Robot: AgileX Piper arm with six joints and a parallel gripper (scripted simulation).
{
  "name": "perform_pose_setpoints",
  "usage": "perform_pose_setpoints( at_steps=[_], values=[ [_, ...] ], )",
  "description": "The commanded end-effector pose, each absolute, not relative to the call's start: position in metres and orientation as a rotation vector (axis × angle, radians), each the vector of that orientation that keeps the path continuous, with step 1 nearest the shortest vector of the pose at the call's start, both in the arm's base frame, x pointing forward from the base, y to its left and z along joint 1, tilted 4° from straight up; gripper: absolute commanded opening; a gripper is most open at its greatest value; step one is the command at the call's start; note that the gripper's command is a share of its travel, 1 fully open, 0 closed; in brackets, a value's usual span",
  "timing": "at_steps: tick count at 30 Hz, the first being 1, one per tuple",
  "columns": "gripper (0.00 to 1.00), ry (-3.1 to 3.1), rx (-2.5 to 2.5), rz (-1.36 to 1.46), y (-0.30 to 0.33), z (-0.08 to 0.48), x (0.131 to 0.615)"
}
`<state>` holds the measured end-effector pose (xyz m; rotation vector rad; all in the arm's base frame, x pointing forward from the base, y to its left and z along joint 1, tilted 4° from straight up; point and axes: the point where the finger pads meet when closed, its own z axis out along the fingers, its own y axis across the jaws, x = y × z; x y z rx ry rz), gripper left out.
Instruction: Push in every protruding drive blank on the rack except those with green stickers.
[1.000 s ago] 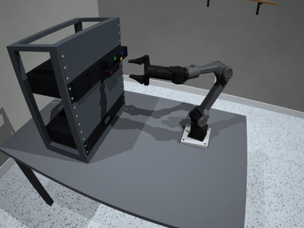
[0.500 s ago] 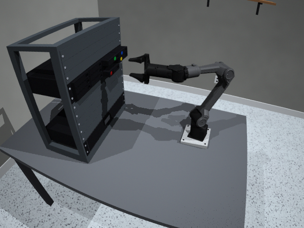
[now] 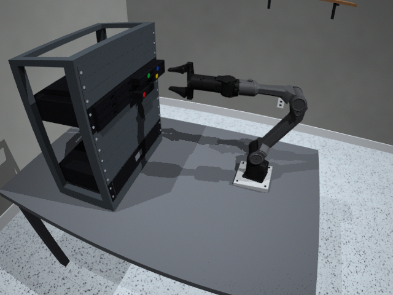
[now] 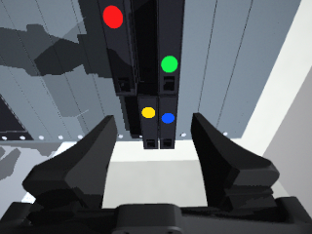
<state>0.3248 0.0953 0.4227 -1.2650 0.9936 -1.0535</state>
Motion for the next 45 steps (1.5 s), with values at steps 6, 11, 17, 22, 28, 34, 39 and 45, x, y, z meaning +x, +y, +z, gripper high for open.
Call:
perform_pose_setpoints(
  at_steps=[6, 11, 17, 22, 28, 34, 39, 45],
  values=[
    [1.0, 0.994, -1.264, -1.051, 0.078, 0.428, 0.334],
    [1.0, 0.993, -1.264, -1.051, 0.071, 0.428, 0.339],
    [1.0, 0.992, -1.262, -1.052, 0.069, 0.427, 0.341],
    [1.0, 0.992, -1.262, -1.052, 0.068, 0.427, 0.341],
    [1.0, 0.992, -1.262, -1.052, 0.068, 0.427, 0.341],
    [1.0, 0.992, -1.262, -1.052, 0.068, 0.427, 0.341],
    [1.0, 0.992, -1.262, -1.052, 0.068, 0.427, 0.341],
    [1.0, 0.992, -1.262, -1.052, 0.068, 0.427, 0.341]
  ],
)
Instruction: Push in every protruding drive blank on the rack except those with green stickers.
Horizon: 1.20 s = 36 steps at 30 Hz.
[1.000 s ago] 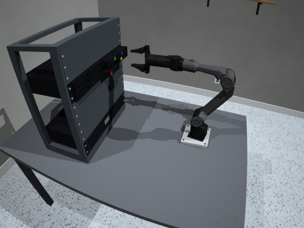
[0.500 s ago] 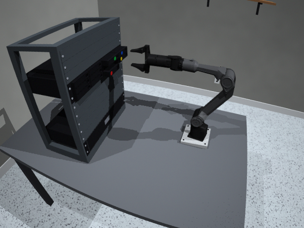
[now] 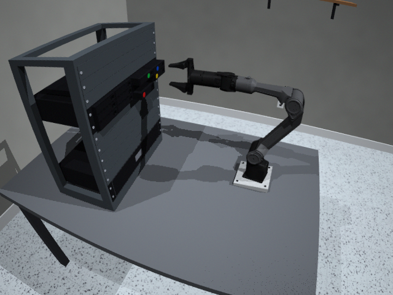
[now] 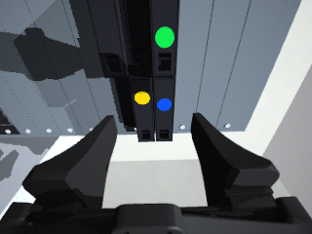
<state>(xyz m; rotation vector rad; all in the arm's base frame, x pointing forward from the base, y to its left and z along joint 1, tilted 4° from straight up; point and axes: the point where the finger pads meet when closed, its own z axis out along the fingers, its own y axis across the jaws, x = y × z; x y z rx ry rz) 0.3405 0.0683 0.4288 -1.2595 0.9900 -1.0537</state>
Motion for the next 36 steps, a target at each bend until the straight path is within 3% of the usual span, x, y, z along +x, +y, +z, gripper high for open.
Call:
perform_pose_setpoints(
  at_steps=[1, 30, 31, 36],
  values=[
    [1.0, 0.992, -1.262, -1.052, 0.0684, 0.4275, 0.341],
    [1.0, 0.992, -1.262, -1.052, 0.0684, 0.4275, 0.341],
    [0.0, 0.992, -1.262, -1.052, 0.0684, 0.4275, 0.341],
    [0.0, 0.992, -1.262, -1.052, 0.0684, 0.4275, 0.341]
  ],
)
